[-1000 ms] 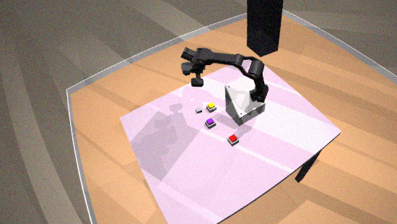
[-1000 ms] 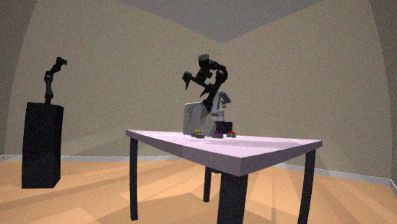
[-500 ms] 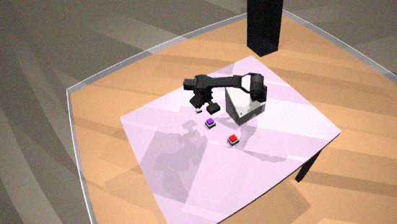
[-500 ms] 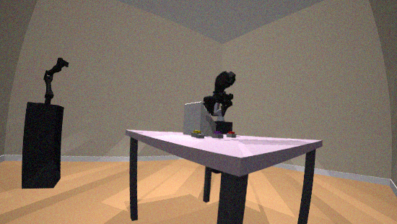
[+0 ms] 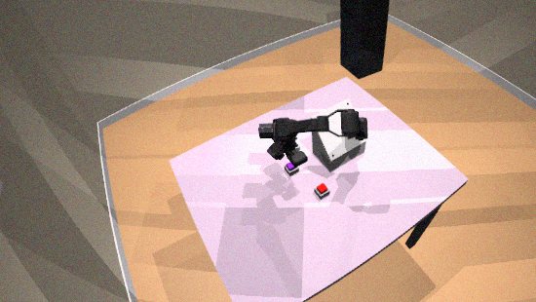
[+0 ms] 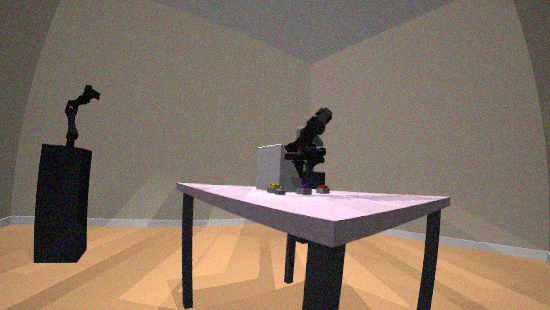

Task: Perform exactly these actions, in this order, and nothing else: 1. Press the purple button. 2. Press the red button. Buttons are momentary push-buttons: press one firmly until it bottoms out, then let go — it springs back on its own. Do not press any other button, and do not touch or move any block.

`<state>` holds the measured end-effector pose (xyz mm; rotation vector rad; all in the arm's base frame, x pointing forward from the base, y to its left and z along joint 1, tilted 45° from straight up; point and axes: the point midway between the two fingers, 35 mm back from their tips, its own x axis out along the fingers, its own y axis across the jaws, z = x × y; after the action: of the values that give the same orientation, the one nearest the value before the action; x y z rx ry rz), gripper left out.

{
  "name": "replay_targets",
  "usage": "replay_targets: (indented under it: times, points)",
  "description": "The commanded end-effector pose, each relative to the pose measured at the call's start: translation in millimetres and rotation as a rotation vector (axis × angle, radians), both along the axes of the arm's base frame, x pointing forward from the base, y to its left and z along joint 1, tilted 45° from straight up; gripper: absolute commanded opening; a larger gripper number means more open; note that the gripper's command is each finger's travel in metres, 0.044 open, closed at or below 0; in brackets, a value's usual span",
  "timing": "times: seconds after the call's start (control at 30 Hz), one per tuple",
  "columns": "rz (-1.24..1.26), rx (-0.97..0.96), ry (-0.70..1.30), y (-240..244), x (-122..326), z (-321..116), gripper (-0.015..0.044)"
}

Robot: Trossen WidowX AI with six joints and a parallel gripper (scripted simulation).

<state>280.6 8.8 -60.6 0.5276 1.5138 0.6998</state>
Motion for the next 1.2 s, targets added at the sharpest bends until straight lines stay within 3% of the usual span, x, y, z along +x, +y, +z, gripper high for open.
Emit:
replay_targets:
  times: [0.0,0.07,1.17]
  points:
    - [-0.012,0.003,-0.004,3,0,-3,0.0059]
    - [-0.012,0.003,-0.004,3,0,-3,0.0020]
    - [-0.012,0.005,-0.004,26,-2,-25,0.0020]
